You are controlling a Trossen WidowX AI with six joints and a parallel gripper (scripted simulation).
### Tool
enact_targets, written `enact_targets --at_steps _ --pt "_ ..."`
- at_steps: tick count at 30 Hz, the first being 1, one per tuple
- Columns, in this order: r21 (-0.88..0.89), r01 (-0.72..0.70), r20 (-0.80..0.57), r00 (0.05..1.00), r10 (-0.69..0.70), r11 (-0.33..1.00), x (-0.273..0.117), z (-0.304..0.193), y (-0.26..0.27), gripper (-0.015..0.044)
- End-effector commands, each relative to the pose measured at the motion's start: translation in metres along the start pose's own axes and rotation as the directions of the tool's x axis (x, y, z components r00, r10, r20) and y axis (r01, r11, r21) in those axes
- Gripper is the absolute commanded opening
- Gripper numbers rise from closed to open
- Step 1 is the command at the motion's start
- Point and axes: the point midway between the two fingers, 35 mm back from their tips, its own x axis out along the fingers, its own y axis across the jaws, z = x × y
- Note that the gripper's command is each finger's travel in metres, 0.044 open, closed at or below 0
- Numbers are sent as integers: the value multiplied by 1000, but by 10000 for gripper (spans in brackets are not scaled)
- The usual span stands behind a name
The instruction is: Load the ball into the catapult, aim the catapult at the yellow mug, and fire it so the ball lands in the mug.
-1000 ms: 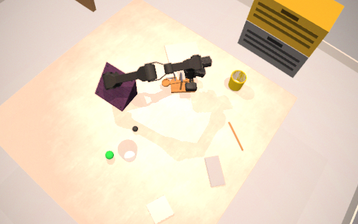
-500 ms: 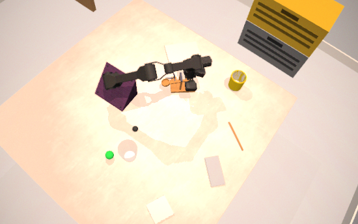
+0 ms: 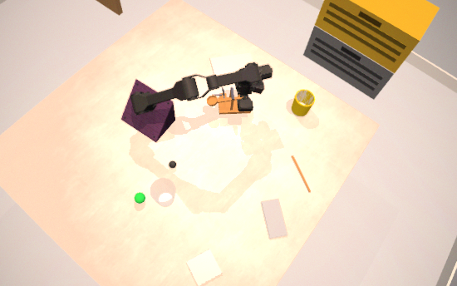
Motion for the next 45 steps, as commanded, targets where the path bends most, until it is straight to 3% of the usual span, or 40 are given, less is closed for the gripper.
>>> enact_targets --at_steps 1,31,45 --pt "-2 0 1 1000 0 1000 5 0 1 0" --pt "5 -4 -3 1000 4 1000 40 0 0 0" --pt "5 -4 -3 1000 4 1000 40 0 0 368"
